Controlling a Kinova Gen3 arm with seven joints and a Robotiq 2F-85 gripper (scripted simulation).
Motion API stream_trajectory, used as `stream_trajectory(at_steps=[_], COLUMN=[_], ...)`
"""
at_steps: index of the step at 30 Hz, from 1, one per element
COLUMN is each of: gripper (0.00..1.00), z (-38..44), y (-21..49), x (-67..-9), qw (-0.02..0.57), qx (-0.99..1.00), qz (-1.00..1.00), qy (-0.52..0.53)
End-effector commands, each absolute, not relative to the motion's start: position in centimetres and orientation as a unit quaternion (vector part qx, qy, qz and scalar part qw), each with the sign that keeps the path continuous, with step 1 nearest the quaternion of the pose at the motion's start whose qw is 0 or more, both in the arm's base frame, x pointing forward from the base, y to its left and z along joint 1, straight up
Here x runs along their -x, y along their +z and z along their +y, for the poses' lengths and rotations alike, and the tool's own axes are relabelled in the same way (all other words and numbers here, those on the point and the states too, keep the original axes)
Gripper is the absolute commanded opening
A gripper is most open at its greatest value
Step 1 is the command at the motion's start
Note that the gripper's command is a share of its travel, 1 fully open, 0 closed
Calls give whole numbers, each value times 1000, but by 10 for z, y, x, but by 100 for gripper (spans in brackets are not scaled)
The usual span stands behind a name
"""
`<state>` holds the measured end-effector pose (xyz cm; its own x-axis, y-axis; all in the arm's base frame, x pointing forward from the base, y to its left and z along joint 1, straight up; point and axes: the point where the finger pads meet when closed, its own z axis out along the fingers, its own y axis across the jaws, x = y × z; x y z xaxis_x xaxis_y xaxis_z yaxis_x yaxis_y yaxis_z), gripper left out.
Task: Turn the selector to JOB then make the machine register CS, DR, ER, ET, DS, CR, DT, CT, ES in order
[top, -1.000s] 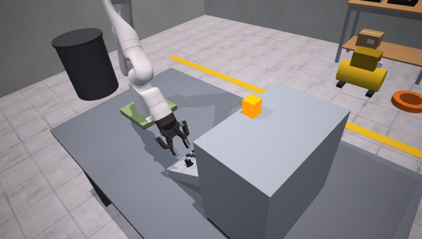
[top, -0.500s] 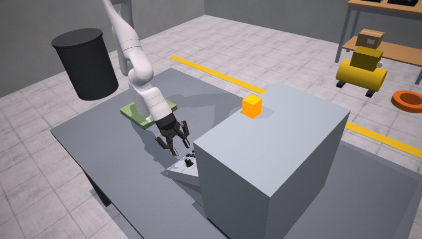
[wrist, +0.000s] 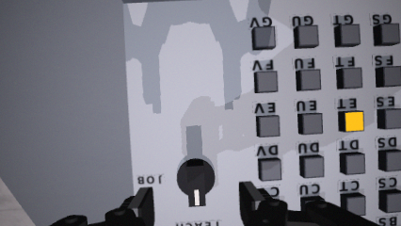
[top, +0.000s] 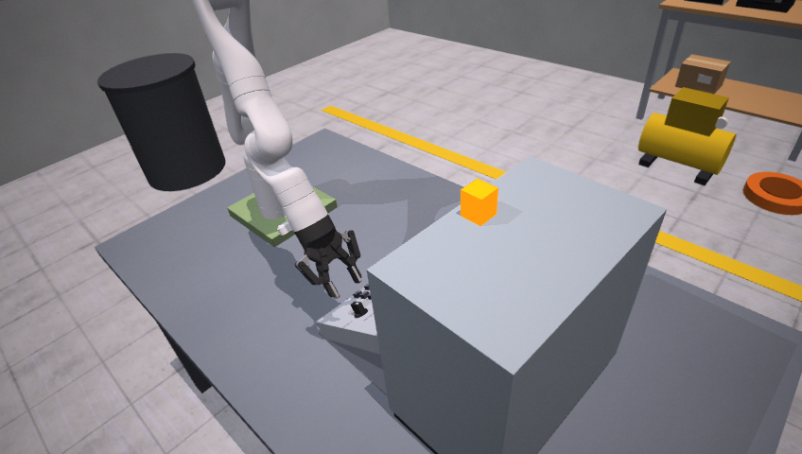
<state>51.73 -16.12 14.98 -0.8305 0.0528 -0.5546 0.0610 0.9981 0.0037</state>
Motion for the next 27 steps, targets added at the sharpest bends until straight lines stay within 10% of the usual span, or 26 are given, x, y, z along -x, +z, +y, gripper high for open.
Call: stream_trajectory(at_steps=[1, 27], gripper=[60, 60], z=[-161, -162], y=[149, 131], x=[-519, -531], qw=[291, 291], qx=[-29, -29], qz=[956, 956], qy=[-7, -7])
